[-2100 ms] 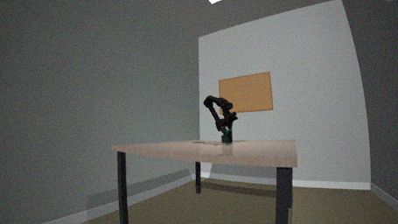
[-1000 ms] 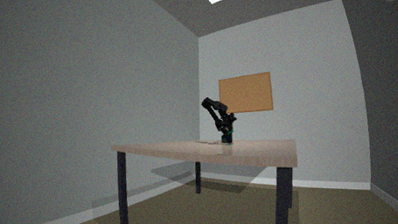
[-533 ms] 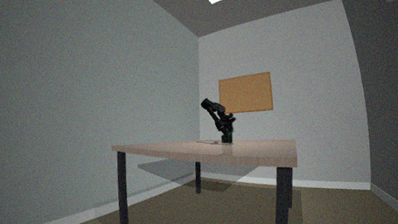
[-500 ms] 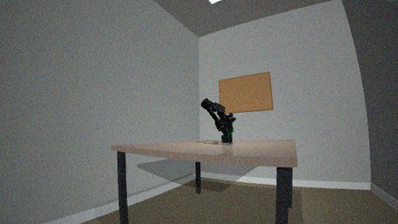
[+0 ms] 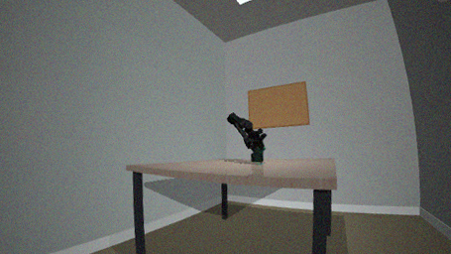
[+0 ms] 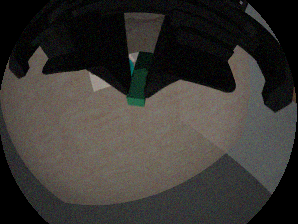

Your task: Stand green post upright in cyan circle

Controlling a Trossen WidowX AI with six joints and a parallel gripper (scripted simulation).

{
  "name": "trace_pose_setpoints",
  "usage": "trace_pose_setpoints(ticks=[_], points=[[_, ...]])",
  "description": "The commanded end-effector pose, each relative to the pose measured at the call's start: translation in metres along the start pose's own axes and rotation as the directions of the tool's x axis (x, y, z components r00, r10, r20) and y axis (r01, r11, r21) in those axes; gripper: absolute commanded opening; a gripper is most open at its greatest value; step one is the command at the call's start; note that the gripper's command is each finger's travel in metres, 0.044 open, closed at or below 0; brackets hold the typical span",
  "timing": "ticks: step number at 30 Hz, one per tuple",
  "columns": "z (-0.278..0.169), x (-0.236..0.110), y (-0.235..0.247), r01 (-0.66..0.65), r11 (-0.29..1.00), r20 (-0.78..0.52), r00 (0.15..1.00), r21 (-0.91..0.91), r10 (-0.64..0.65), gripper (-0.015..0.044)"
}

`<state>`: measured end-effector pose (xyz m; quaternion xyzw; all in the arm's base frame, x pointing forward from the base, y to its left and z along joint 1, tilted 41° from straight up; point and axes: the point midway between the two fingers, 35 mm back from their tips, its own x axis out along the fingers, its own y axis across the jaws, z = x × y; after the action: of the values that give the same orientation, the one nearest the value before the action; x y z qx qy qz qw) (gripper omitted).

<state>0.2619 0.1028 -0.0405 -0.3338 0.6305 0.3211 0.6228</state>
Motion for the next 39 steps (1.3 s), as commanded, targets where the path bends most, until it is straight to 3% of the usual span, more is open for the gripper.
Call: trace_pose_setpoints(ticks=[1, 39], points=[[-0.0026, 0.0008, 0.0004, -0.01, 1.0, 0.03, 1.0, -0.005, 0.01, 0.0023], [-0.0044, -0.0041, -0.0029, -0.011, 0.998, 0.305, 0.952, -0.054, 0.027, 0.0023]])
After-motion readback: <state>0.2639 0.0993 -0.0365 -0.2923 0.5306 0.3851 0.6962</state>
